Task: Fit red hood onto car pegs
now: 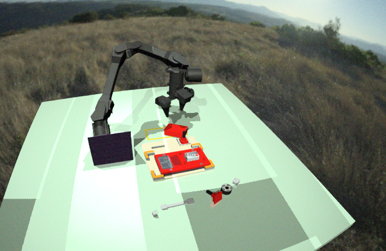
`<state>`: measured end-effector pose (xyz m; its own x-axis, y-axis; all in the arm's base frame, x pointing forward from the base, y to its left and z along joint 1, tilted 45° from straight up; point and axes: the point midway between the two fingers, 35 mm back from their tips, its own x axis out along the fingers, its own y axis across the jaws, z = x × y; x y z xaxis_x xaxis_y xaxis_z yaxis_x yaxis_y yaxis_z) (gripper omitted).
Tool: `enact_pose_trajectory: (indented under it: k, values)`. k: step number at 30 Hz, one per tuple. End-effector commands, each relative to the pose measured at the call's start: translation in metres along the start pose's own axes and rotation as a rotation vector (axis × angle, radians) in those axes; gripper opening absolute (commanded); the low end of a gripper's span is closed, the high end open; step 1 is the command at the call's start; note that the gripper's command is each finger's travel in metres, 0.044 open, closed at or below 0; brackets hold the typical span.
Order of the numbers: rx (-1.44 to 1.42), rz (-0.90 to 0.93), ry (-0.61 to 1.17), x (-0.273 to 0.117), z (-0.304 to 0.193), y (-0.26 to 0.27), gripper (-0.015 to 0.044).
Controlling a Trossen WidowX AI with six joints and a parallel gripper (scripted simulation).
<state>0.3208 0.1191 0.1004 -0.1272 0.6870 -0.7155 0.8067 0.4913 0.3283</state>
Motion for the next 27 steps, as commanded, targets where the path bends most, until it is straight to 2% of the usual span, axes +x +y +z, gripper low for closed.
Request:
enact_pose_trajectory:
  k: [1, 27]
  values:
    - [-0.462, 0.005, 0.007, 0.0231, 0.0087, 0.0077, 0.0440]
    - [-0.462, 0.005, 0.007, 0.0296, 0.0083, 0.0109, 0.0440]
